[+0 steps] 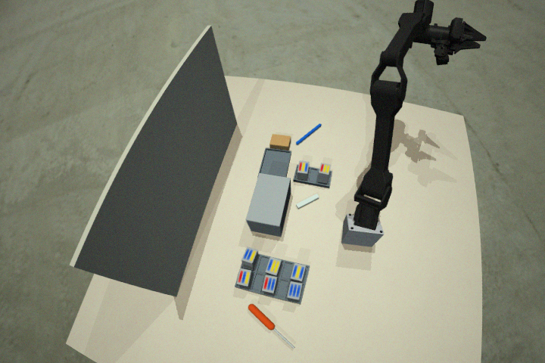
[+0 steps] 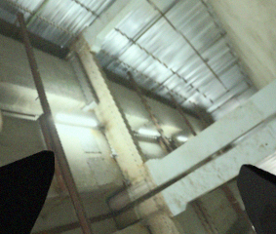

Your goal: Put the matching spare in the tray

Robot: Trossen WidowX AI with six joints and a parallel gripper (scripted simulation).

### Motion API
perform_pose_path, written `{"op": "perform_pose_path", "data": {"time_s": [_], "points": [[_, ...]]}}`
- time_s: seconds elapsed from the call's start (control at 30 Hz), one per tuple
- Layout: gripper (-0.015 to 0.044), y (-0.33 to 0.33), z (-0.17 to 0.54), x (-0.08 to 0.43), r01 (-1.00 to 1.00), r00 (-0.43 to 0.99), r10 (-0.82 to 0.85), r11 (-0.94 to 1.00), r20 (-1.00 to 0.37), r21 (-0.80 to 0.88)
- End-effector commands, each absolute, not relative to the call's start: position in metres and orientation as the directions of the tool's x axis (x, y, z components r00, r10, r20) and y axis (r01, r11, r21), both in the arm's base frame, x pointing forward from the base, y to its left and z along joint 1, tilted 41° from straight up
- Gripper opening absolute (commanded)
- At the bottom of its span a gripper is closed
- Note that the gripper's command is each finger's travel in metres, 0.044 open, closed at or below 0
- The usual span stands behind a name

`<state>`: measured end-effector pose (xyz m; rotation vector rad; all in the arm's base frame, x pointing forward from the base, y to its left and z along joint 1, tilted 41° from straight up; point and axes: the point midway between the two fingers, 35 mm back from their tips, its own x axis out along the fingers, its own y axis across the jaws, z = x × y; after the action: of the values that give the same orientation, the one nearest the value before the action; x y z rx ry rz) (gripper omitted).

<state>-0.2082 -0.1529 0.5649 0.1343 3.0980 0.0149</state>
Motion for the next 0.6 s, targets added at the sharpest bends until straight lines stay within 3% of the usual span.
{"op": "perform_pose_path", "data": {"time_s": [0.0,0.27,0.57], "points": [[0.0426,-0.153,0.565,-0.208,0.086,-0.995,0.087,0.996,-0.040,0.011],[0.0440,-0.161,0.563,-0.206,0.060,-0.997,0.059,0.998,-0.044,-0.009],[0.0440,-0.240,0.538,-0.167,-0.207,-0.968,-0.234,0.950,-0.093,-0.236]]}}
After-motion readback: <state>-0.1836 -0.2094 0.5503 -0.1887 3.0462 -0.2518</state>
